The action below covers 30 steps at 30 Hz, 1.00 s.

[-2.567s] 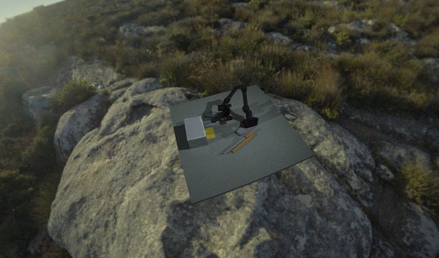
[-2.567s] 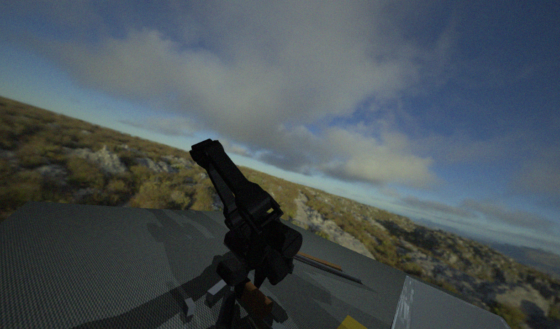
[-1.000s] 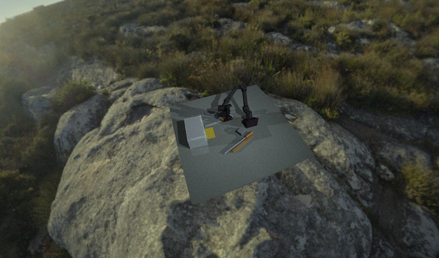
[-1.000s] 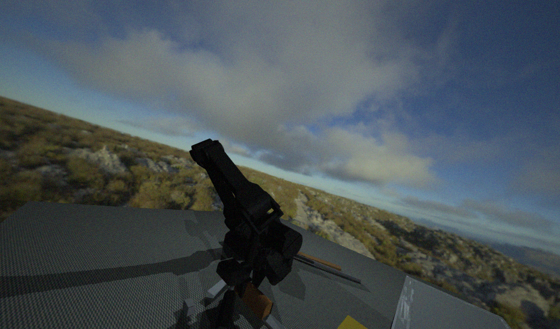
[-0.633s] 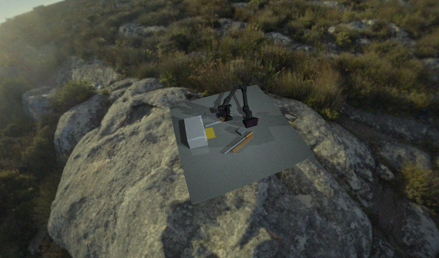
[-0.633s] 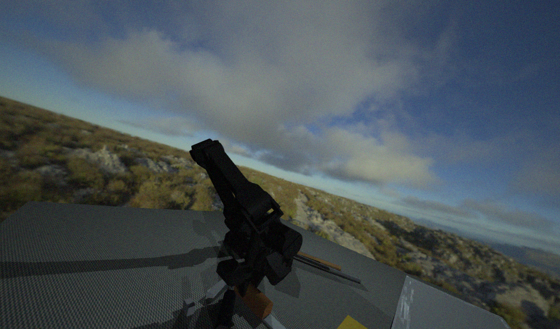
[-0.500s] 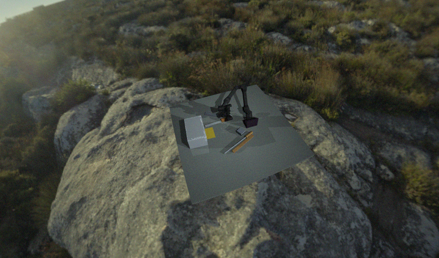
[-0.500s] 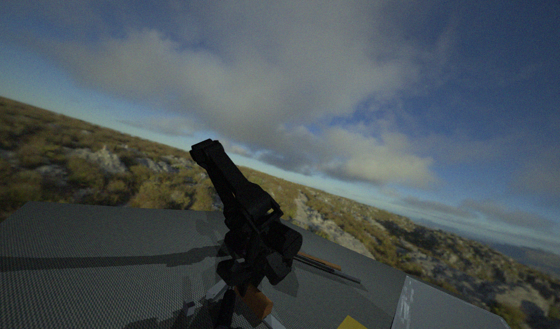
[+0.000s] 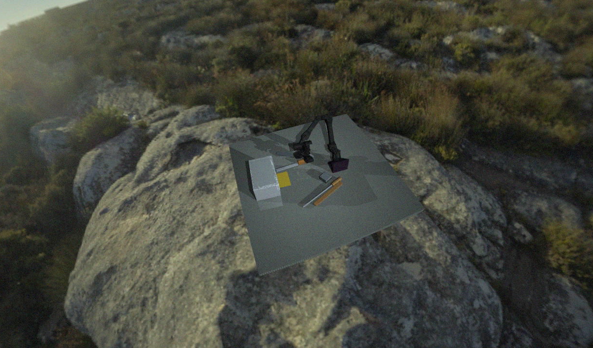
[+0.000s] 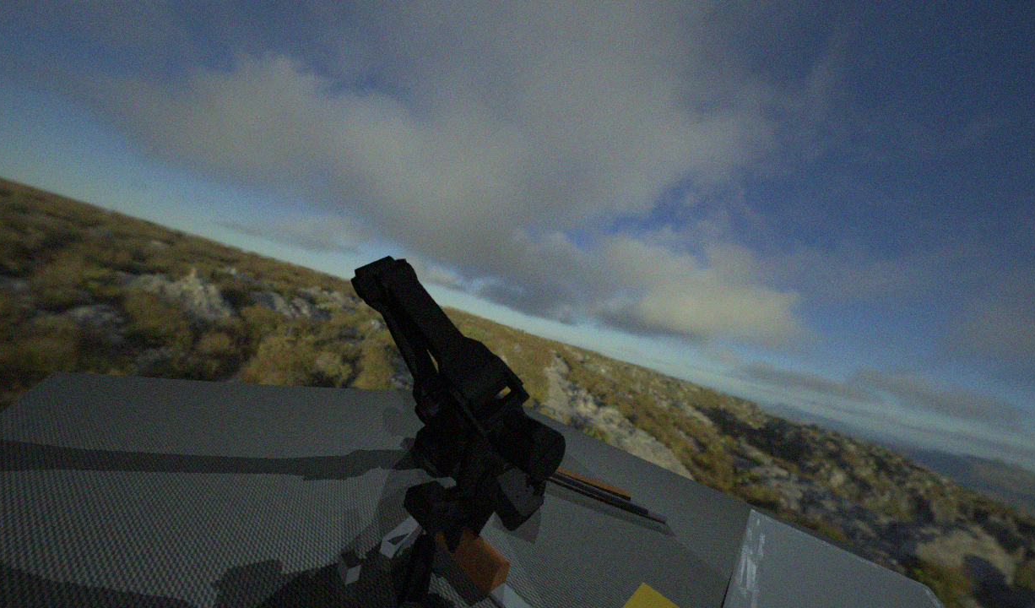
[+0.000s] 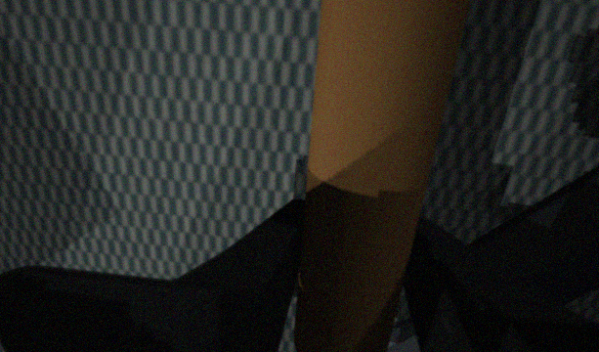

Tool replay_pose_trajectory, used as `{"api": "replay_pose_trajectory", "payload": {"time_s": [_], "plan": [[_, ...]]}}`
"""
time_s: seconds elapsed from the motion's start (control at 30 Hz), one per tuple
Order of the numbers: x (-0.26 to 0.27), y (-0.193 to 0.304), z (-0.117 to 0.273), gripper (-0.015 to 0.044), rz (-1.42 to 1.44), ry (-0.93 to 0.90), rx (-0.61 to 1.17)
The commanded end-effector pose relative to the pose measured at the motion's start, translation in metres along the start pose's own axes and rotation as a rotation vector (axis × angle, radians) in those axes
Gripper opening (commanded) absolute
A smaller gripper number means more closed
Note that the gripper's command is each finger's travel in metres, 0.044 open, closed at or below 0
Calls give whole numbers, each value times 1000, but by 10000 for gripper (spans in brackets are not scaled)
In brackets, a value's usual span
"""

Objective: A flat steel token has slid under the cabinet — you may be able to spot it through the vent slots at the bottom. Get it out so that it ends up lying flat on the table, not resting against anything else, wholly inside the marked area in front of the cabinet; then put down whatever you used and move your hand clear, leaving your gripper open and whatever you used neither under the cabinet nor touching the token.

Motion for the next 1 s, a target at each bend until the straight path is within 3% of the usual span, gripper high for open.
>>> {"api": "replay_pose_trajectory", "payload": {"time_s": [0.0, 0.97], "plan": [[-1, -7, 0, 0, 15, -2, 4], [-6, -41, 1, 0, 34, -3, 9]]}}
Point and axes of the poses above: the point midway between the two fingers, 35 mm back from their tips, its own z axis back along the fingers, its own x axis across the jaws, y = z × x, the point moved 10 cm from there along z, back along the fingers, and after that the axes turned 9 degrees about z, right-handed, at the moved point
